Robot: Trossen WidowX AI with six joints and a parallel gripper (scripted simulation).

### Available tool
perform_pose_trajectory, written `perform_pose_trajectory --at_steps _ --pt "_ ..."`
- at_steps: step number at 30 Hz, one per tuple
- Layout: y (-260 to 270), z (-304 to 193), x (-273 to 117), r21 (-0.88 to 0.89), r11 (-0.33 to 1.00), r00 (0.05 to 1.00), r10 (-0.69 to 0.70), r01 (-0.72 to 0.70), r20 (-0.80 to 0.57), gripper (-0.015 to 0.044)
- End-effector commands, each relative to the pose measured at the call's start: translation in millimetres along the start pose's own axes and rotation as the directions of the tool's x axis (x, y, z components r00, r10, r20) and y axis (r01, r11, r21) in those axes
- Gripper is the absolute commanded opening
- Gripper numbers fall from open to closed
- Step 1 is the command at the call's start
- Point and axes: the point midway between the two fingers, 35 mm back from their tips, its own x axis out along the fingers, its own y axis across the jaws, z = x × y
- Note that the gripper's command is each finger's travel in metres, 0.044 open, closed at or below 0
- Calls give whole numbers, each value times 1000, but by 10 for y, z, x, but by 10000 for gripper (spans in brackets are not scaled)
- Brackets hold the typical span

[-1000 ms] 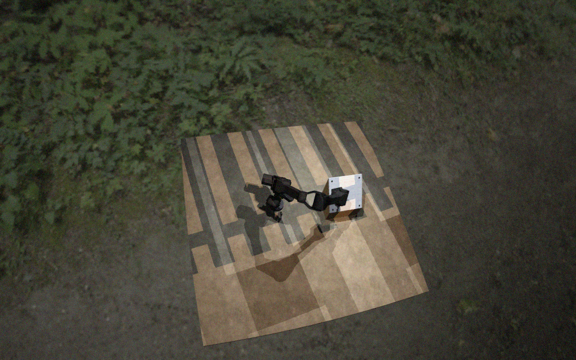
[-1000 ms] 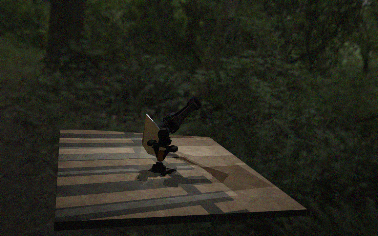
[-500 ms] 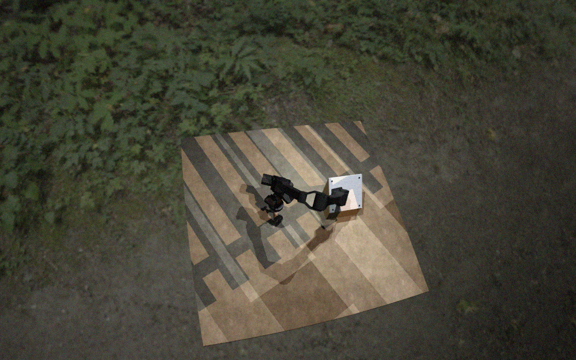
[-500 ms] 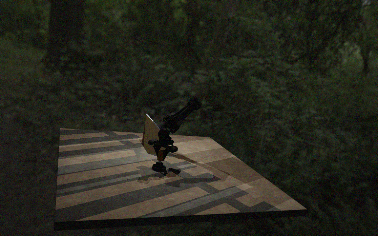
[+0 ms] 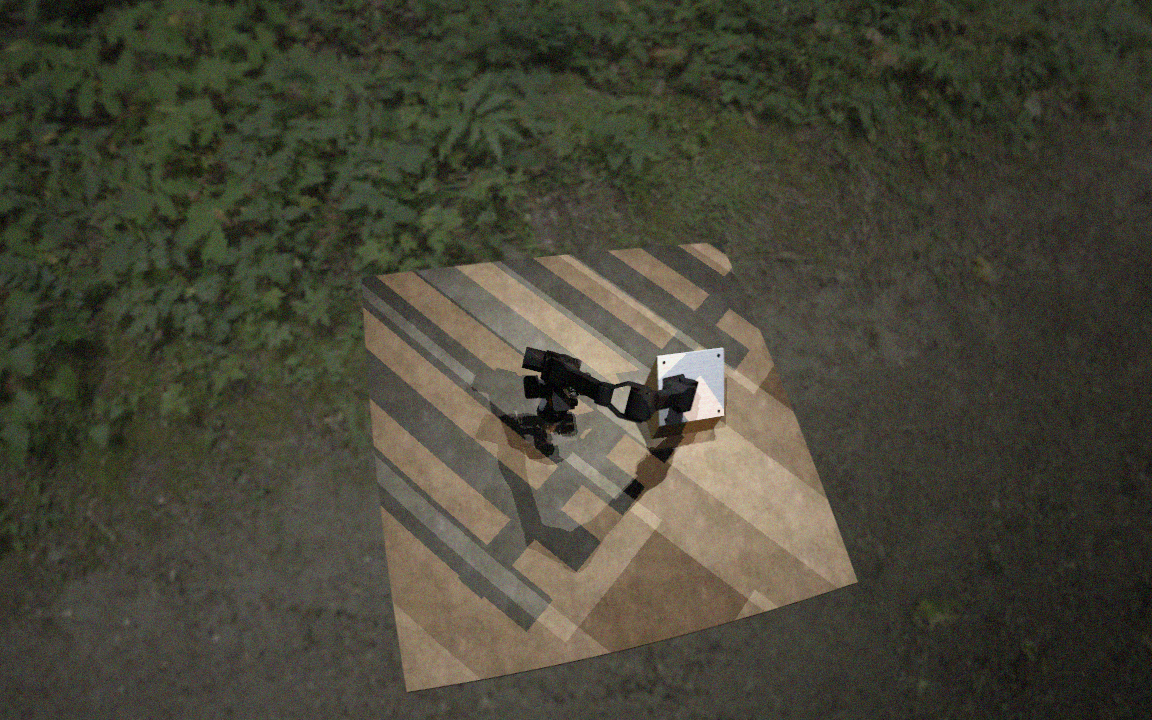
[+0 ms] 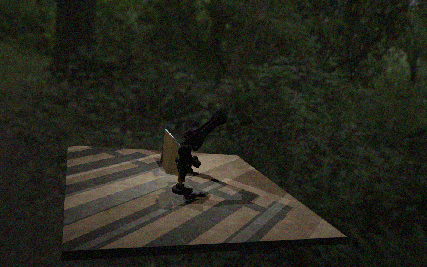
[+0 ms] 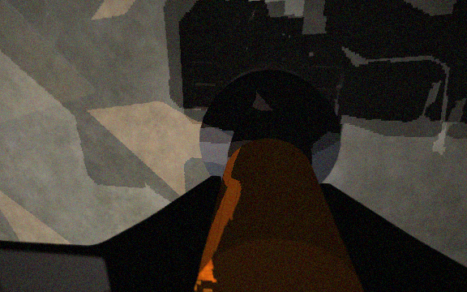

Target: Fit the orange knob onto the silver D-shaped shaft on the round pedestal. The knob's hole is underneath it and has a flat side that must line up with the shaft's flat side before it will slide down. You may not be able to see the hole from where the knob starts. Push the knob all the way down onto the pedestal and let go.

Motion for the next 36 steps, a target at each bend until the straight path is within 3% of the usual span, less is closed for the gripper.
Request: perform_pose_trajectory --at_steps 1,36 --pt "-17 -14 -13 444 896 1000 -7 7 -3 0" --pt "-12 0 19 479 878 1000 -7 7 -3 0"
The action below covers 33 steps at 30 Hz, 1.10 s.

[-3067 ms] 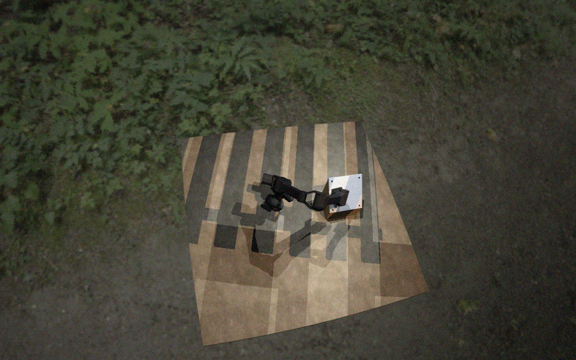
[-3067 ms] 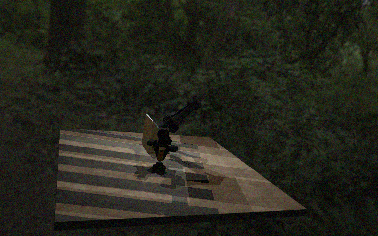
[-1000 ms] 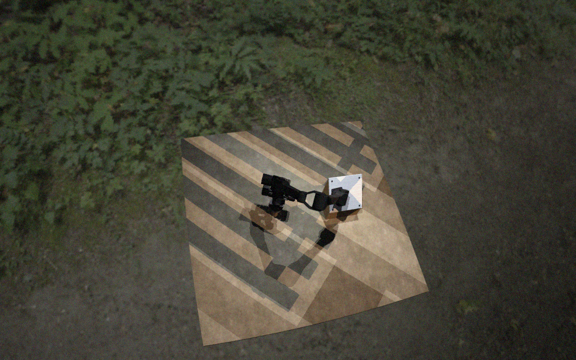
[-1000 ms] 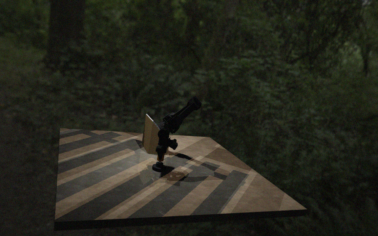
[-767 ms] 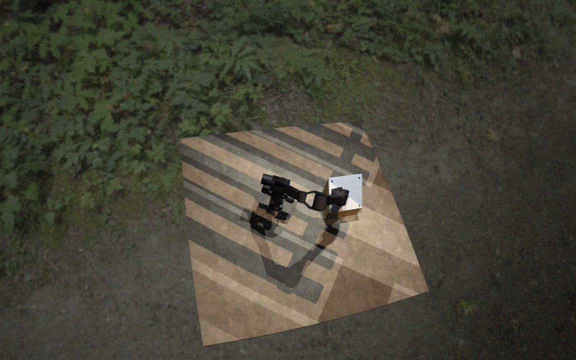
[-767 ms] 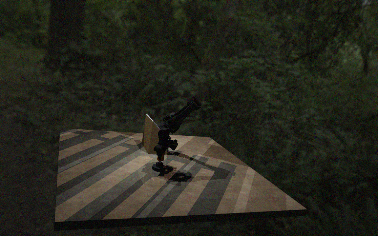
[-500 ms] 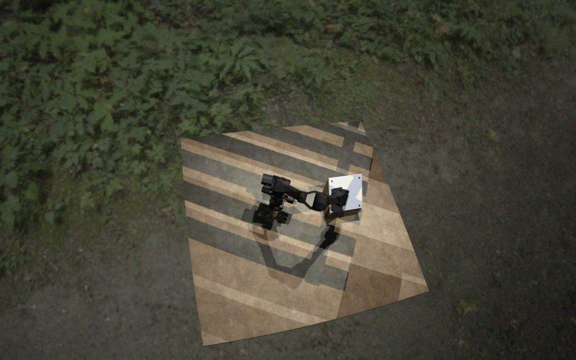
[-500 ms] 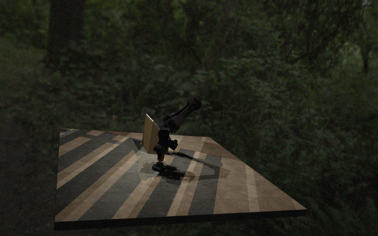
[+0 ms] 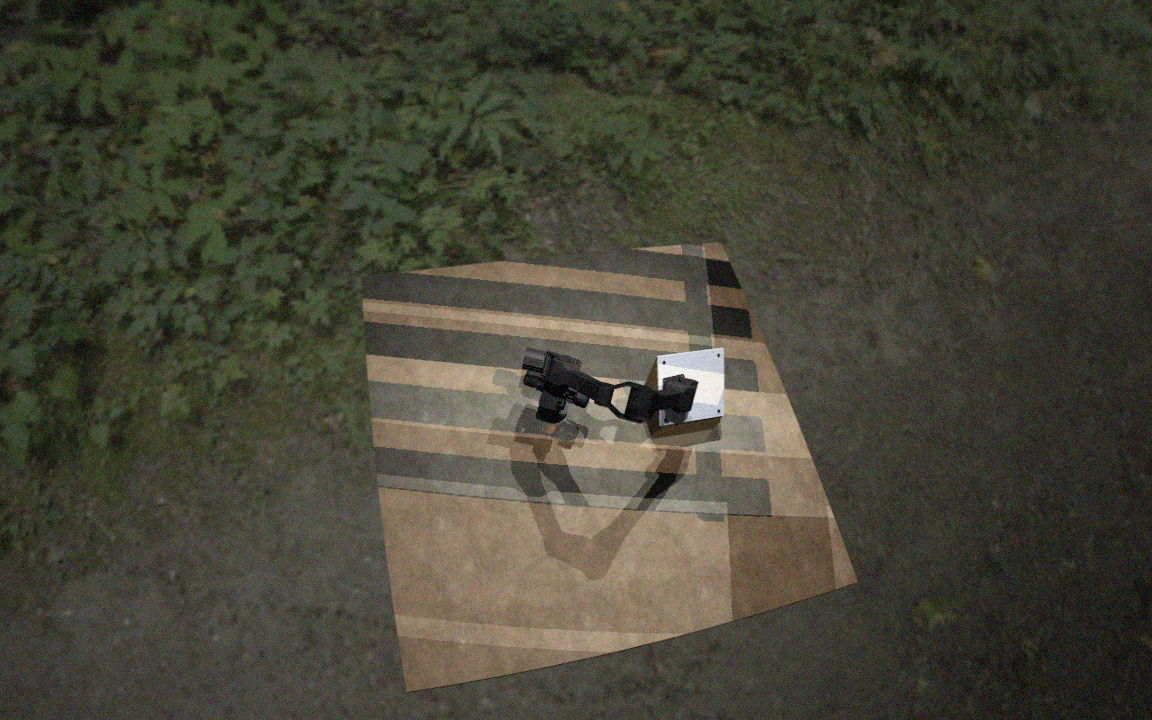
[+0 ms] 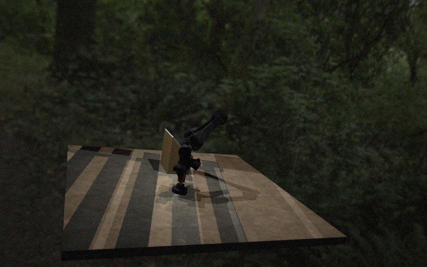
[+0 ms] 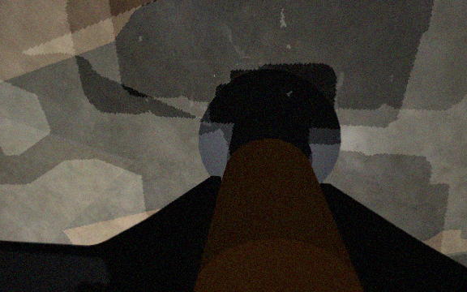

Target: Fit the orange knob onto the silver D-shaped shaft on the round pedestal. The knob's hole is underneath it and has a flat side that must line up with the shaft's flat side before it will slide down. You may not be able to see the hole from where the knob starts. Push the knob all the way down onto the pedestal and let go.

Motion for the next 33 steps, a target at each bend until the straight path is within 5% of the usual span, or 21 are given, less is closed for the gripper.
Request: perform_pose_trajectory --at_steps 1,14,33 --pt "-14 7 -9 -1 1000 1000 -4 4 1 0" --pt "-46 17 -51 207 978 1000 -4 3 1 0" --pt "-12 13 -27 207 978 1000 -4 3 1 0"
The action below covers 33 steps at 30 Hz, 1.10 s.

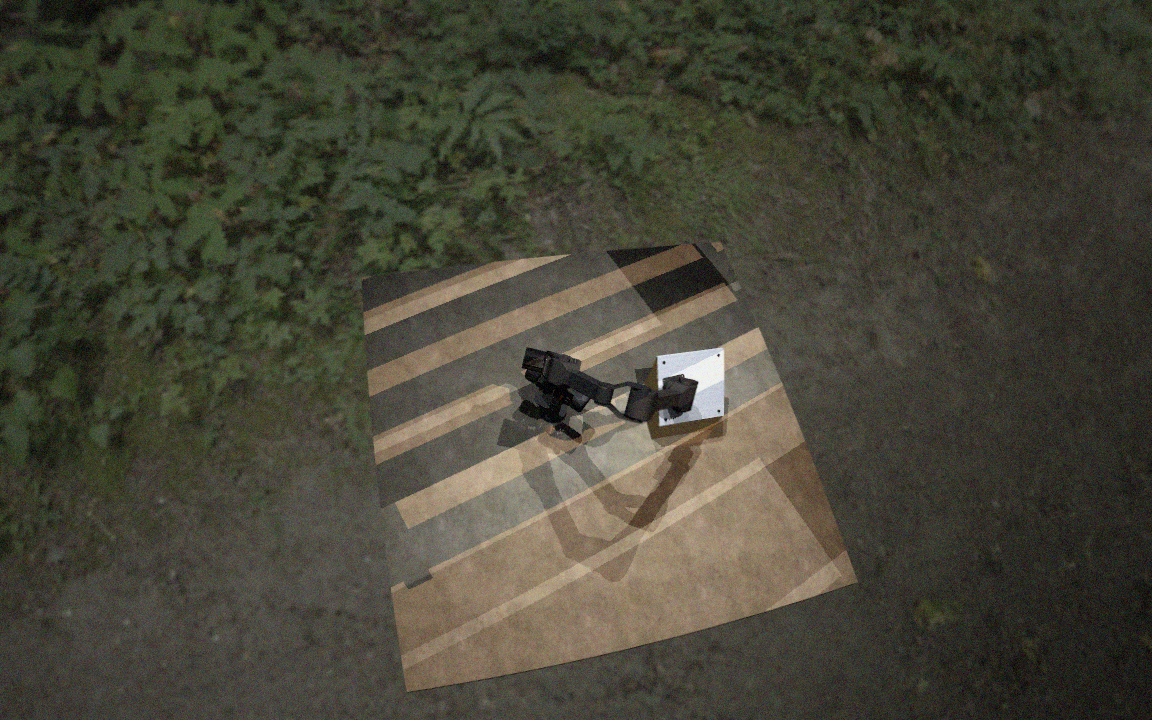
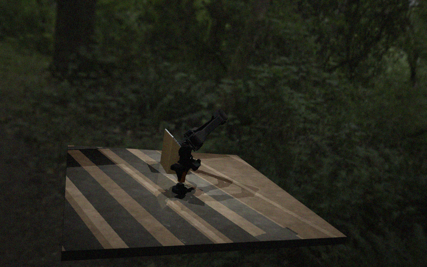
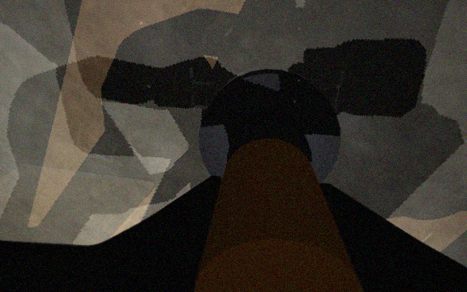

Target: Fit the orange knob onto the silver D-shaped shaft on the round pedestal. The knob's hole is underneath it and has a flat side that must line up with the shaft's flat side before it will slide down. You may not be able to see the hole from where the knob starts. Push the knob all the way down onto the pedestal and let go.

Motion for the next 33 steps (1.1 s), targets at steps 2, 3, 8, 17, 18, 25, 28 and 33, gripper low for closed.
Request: perform_pose_trajectory --at_steps 2,3,8,17,18,25,28,33 --pt "-12 7 -16 3 1000 1000 -4 4 2 0" --pt "-14 7 -17 3 1000 1000 -4 4 2 0" --pt "-21 6 -7 3 1000 1000 -4 4 2 0" --pt "-21 9 13 3 1000 1000 -4 4 2 0" --pt "-21 9 13 3 1000 1000 -4 4 2 0" --pt "-3 7 -34 3 1000 1000 -4 4 2 0" --pt "-2 6 -34 56 998 1000 -4 4 2 0" --pt "-4 -13 -22 211 978 1000 -4 4 2 0"
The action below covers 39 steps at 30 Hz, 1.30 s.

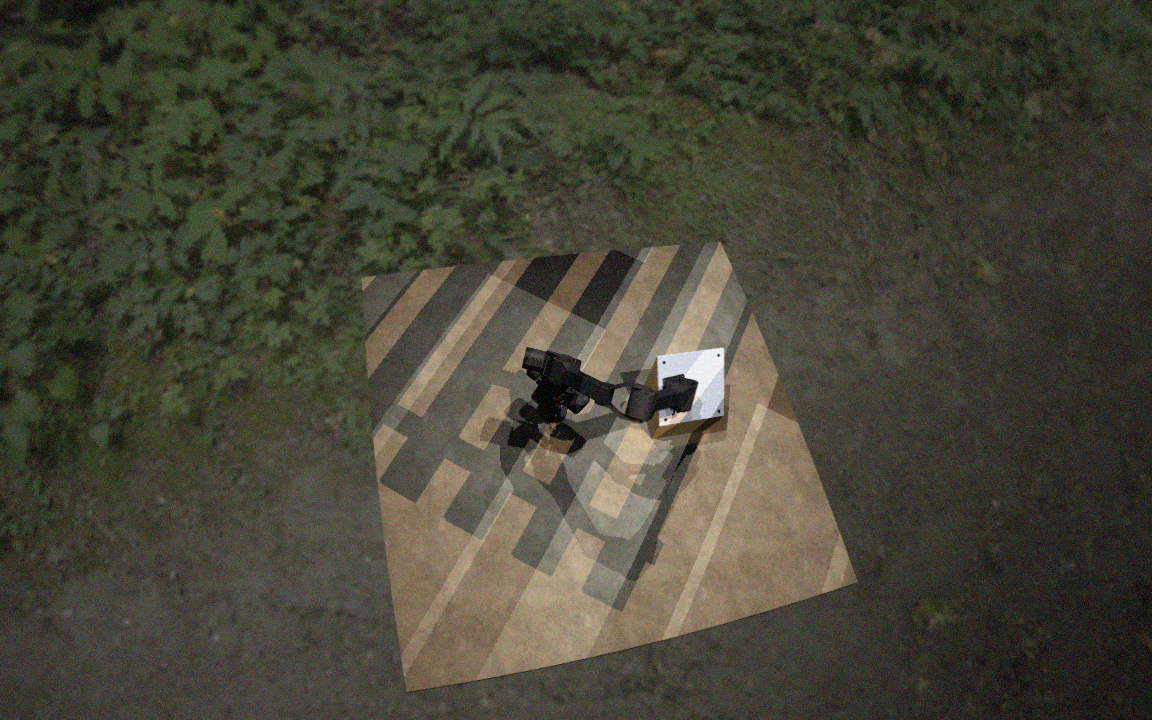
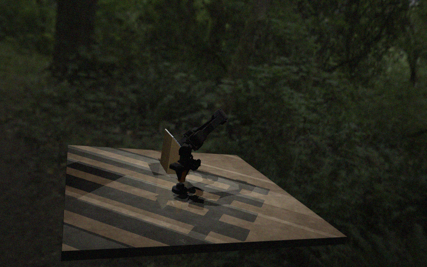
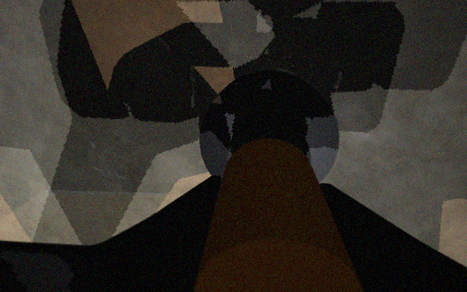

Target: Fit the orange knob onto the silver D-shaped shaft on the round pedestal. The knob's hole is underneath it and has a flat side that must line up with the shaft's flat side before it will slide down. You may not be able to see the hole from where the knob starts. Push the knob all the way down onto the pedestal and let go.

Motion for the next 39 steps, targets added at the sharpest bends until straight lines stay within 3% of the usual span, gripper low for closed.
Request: perform_pose_trajectory --at_steps 1,39 --pt "-9 -22 0 85 996 1000 -2 2 1 0" --pt "-28 -1 -5 85 996 1000 -2 2 1 0"
